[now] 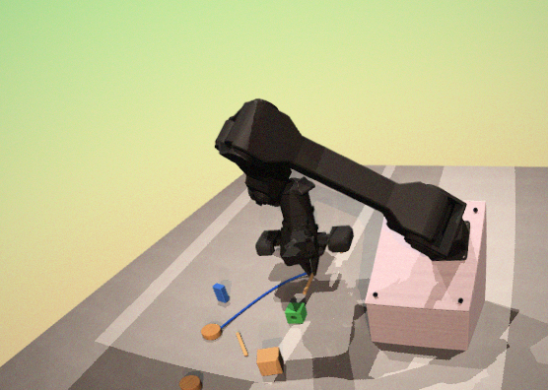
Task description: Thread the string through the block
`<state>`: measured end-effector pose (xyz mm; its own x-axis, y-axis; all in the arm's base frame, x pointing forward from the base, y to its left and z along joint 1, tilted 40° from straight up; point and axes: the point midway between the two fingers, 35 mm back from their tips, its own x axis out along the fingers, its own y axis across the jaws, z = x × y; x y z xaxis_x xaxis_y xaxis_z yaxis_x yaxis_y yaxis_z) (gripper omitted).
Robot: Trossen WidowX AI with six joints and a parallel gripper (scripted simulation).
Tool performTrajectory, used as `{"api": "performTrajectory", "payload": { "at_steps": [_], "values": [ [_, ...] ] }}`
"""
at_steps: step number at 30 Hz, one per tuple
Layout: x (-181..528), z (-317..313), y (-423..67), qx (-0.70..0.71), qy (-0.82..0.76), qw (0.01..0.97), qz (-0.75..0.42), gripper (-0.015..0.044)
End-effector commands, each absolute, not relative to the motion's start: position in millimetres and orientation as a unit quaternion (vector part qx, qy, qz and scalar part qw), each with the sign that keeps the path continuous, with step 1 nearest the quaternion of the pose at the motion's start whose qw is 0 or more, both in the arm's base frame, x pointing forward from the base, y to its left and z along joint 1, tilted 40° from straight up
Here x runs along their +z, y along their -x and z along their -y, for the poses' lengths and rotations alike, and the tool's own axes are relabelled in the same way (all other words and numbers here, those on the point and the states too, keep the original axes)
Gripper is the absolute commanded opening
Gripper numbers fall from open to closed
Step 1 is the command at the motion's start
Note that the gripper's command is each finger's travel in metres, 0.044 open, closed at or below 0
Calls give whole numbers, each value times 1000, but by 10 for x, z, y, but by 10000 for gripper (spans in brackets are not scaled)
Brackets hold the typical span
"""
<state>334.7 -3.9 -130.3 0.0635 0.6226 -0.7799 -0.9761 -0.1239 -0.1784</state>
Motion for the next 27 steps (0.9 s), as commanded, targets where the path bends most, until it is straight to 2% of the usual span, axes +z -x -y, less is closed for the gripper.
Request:
{"api": "performTrajectory", "payload": {
  "at_steps": [1, 27],
  "values": [
    [-1269, -15, -3333, 645, 381, 621, -231, 0],
    [-1063, -277, -3252, 645, 380, 622, -230, 0]
  ]
}}
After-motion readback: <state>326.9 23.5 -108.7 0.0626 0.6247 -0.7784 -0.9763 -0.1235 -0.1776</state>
